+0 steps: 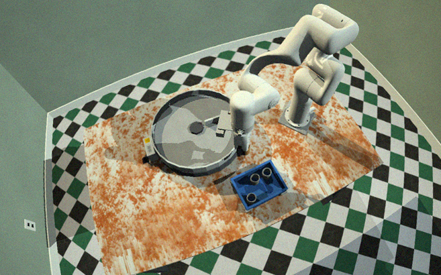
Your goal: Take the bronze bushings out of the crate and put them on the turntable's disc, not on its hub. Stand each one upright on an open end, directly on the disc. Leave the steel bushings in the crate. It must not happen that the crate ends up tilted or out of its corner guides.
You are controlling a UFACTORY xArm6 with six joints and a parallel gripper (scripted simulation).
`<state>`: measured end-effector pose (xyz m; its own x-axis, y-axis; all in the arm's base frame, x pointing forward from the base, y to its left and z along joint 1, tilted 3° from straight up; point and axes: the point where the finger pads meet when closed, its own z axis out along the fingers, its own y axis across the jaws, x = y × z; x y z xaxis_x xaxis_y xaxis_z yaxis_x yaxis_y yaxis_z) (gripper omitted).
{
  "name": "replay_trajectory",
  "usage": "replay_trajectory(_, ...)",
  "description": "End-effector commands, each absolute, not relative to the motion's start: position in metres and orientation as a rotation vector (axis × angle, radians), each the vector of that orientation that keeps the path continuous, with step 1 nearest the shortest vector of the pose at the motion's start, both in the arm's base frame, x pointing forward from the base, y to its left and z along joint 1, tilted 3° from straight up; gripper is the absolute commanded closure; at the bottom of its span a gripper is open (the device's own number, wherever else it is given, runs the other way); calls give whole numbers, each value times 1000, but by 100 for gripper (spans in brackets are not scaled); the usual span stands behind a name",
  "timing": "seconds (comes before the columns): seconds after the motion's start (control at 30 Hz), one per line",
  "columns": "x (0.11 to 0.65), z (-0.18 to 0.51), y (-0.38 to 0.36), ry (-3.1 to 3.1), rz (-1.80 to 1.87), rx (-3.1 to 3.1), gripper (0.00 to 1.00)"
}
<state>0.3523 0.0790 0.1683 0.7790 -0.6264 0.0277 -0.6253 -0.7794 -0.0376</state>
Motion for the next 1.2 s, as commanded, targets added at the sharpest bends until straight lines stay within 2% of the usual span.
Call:
replay_trajectory(0.0, 373, 169, 35, 1017, -50, -2930, 100)
replay_trajectory(0.43, 407, 168, -59, 1017, -50, -2930, 100)
replay_trajectory(1.17, 409, 163, -64, 1017, -50, -2930, 100)
